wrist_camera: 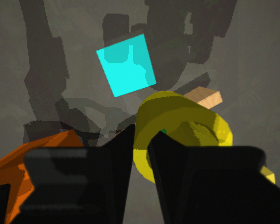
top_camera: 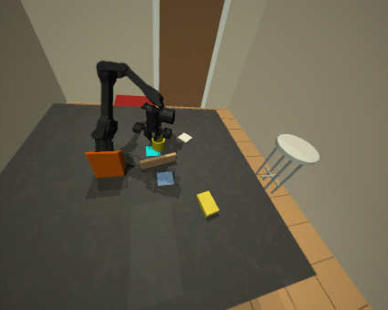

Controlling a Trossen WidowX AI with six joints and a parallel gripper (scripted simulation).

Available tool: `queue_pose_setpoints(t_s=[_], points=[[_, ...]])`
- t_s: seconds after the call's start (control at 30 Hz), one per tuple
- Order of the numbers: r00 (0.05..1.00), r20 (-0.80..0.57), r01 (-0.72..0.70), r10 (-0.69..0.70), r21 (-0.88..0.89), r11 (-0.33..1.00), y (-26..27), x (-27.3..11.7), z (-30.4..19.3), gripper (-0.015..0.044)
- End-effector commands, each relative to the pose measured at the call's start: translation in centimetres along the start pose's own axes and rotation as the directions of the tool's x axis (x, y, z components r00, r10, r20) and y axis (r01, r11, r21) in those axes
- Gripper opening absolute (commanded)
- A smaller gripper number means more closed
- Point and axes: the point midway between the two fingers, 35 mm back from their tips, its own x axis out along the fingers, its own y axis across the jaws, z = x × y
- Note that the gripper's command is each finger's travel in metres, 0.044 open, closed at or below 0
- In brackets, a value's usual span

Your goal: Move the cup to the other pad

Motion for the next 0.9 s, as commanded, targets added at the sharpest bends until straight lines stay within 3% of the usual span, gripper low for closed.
queue_pose_setpoints(t_s=[0.0, 0.87], points=[[1.0, 0.005, -0.006, 0.006, 0.011, 1.0, 0.7, 0.1, 0.7, 0.0], [1.0, 0.007, -0.007, 0.007, 0.011, 1.0, 3.6, 0.2, 4.9, 0.0]])
